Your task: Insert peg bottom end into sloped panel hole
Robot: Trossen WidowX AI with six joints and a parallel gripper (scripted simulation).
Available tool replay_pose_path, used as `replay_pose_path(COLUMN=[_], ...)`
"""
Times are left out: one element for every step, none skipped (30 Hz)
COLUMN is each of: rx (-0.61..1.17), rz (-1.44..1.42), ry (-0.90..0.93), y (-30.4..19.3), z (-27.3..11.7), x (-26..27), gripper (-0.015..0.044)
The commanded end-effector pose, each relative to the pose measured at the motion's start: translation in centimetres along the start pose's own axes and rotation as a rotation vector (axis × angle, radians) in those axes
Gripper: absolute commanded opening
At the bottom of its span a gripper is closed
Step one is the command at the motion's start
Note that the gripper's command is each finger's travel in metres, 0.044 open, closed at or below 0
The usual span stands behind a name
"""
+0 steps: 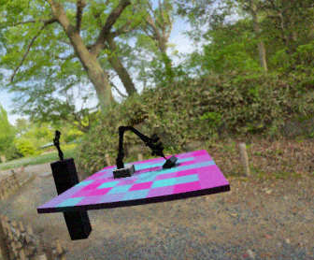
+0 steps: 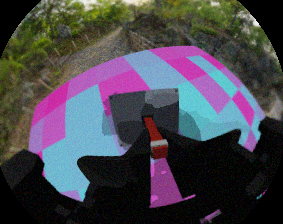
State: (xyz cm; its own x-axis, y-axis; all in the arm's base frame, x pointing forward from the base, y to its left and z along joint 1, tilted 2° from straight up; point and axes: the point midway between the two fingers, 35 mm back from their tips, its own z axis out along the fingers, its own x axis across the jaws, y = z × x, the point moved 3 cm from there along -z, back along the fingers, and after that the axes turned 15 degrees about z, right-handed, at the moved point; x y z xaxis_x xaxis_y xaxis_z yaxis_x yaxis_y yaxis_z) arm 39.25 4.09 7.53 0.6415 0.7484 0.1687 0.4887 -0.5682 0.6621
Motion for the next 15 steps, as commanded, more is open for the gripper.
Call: replay_pose_path(rx=[0.002, 0.002, 0.001, 0.001, 0.001, 0.001, 0.001, 0.001, 0.001, 0.001, 0.001, 0.001, 0.001, 0.001, 0.001], rz=[0.0, 0.0, 0.0, 0.0, 0.0, 0.0, 0.0, 0.0, 0.0, 0.0, 0.0, 0.0, 0.0, 0.0, 0.0], ry=[-0.003, -0.003, -0.003, -0.003, -0.003, -0.003, -0.003, -0.003, -0.003, -0.003, -0.003, -0.003, -0.003, -0.003, -0.003], y=[-0.16, -0.16, -0.17, -0.17, -0.17, -0.17, -0.17, -0.17, -0.17, -0.17, -0.17, -0.17, -0.17, -0.17, -0.17], z=[0.22, 0.23, 0.26, 0.27, 0.3, 0.32, 0.35, 0.37, 0.39, 0.41, 0.43, 0.45, 0.47, 0.49, 0.52], x=[-0.09, -0.09, -0.1, -0.1, -0.1, -0.1, -0.1, -0.1, -0.1, -0.1, -0.1, -0.1, -0.1, -0.09, -0.09], gripper=[0.0, 0.0, 0.0, 0.0, 0.0, 0.0, 0.0, 0.0, 0.0, 0.0, 0.0, 0.0, 0.0, 0.0, 0.0])
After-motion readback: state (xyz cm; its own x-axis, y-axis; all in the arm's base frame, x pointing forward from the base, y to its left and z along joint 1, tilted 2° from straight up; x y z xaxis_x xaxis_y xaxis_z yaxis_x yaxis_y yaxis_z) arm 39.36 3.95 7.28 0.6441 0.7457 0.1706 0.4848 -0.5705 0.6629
